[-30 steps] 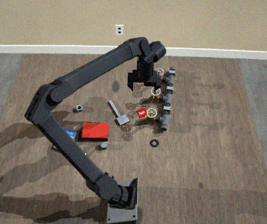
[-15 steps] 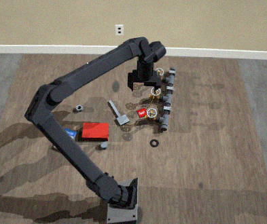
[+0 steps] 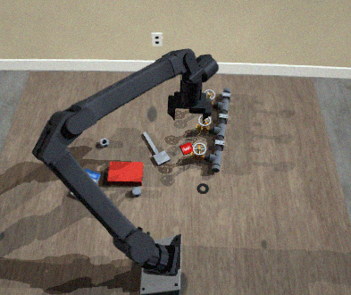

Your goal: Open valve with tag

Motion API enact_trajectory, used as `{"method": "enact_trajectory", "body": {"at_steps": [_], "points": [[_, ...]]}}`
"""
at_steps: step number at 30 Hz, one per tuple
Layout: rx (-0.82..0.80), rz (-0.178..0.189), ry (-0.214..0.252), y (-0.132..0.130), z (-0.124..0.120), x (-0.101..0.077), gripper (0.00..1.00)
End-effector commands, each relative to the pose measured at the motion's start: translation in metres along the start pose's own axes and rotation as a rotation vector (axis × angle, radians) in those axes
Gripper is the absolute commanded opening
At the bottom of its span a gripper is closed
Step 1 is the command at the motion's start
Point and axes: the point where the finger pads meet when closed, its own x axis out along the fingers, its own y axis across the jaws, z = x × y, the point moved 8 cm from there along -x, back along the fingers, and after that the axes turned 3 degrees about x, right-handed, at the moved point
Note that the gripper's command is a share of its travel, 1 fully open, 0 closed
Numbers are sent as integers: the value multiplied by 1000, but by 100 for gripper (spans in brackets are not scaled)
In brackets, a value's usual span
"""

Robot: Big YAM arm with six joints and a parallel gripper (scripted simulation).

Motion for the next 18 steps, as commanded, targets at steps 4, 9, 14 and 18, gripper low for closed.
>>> {"method": "enact_trajectory", "body": {"at_steps": [4,9,14,18], "points": [[158,-8,-81,-16,21,-19,100],[479,36,-87,-26,26,8,100],[697,49,-122,-25,28,10,100],[987,78,-153,-32,40,24,100]]}}
